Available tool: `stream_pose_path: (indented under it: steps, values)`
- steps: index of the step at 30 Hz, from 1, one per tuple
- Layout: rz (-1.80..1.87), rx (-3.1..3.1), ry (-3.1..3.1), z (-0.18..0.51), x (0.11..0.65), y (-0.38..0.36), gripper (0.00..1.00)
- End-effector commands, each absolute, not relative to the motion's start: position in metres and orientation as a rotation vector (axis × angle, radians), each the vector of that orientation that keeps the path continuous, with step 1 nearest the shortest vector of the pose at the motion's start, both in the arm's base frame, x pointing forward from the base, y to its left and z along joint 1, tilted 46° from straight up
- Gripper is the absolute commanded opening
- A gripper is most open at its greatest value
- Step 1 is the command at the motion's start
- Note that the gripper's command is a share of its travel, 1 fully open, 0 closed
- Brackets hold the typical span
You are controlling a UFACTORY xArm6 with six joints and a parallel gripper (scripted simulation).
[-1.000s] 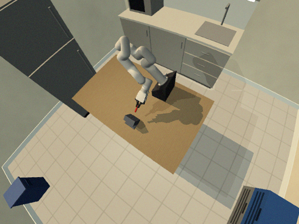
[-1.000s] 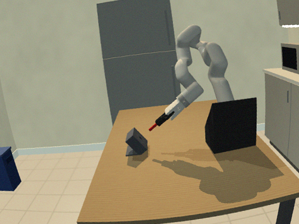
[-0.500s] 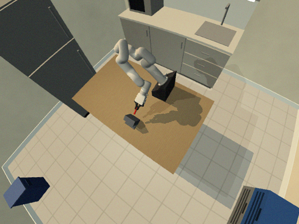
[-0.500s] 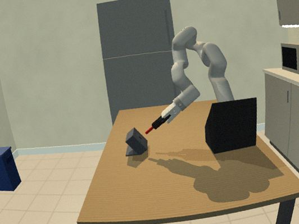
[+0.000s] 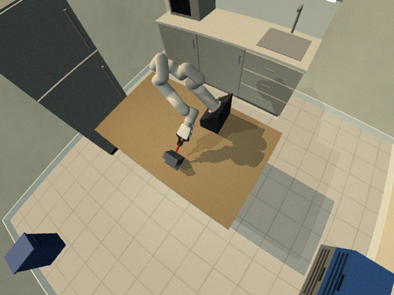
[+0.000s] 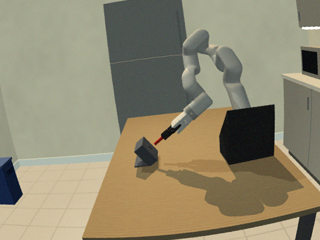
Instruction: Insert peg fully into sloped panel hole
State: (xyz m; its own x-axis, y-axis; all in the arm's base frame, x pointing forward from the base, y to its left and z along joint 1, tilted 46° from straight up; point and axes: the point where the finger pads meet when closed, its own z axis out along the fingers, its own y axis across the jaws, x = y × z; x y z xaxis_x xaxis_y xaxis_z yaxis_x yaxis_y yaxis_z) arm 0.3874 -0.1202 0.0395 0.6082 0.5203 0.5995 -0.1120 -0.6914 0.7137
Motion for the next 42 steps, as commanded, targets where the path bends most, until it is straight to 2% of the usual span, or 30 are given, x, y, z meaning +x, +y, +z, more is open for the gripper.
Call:
stream_pose_path:
  steps: [1,42]
  values:
    - [1.090,2.090,0.321,0.039,0.390,-0.121,0.00]
    - [1.090,2.090,0.321,0.029,0.412,-0.135,0.00]
